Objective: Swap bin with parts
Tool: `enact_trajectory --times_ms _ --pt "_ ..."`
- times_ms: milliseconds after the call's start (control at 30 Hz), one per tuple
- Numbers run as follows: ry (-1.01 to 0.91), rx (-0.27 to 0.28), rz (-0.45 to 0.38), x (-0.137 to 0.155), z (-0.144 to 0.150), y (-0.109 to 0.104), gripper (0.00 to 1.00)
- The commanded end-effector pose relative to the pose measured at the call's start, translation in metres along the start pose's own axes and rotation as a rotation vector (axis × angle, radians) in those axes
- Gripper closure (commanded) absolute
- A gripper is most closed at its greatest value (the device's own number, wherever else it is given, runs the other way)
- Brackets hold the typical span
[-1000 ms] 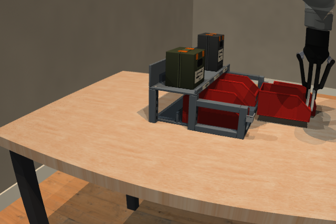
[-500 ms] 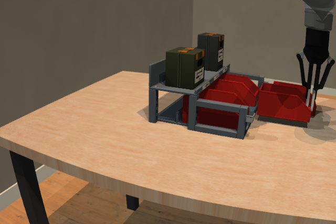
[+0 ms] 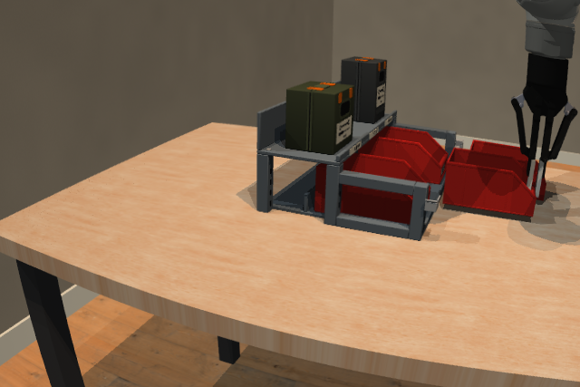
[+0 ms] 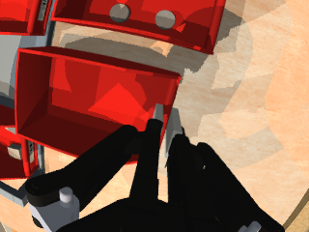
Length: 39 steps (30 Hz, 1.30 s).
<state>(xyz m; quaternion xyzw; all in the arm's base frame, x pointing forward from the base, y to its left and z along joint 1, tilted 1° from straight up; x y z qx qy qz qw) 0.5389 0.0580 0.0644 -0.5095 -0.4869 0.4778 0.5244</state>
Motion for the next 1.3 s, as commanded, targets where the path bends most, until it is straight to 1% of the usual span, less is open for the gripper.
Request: enact_trajectory --times_ms 0,433,967,1000,1267 --pt "0.000 0.000 0.000 0.0000 0.0000 0.0033 0.90" --pt "0.000 0.000 0.000 0.0000 0.0000 0.0121 0.90" --pt "0.000 0.000 0.000 0.0000 0.0000 0.0126 0.90" --pt "0.000 0.000 0.000 0.0000 0.0000 0.0126 0.38" --pt "0.000 0.000 0.000 0.0000 0.0000 0.0126 0.38"
Point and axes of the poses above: the point where the finger pads meet when closed, its own y axis out along the fingers, its own z axis across the jaws, x = y × z, the point moved 2 cm from there along -y, back along the fingers, and after that the axes turned 14 degrees about y, right-handed, at the moved point
